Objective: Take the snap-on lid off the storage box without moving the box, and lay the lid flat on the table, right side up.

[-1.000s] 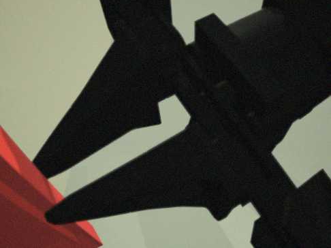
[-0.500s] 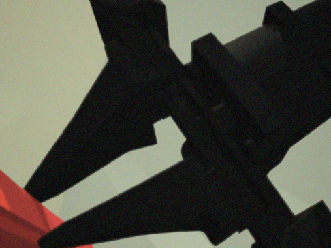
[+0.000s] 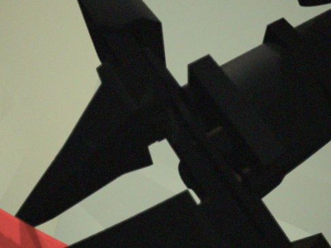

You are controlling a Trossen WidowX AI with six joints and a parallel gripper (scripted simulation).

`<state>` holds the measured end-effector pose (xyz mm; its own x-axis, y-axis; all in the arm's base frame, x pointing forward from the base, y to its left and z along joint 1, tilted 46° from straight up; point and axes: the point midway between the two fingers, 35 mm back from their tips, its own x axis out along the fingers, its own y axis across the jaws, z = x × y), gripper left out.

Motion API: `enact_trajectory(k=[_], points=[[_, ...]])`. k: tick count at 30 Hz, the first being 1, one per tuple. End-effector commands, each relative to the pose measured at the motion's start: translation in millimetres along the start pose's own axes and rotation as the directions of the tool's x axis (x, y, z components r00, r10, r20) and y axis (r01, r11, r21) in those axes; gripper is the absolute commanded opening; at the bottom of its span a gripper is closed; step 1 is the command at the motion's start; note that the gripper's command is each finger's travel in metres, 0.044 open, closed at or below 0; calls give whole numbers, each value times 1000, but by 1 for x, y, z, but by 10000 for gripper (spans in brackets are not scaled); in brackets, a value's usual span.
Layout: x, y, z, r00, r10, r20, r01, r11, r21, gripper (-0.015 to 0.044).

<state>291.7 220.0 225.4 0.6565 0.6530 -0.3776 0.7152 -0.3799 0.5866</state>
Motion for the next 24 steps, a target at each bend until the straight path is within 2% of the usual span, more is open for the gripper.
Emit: enact_trajectory(k=[1, 24], points=[[2, 0, 1, 1000, 11, 6, -12, 1000, 5, 0], [14, -14, 1, 1000, 12, 5, -12, 1000, 6, 0]])
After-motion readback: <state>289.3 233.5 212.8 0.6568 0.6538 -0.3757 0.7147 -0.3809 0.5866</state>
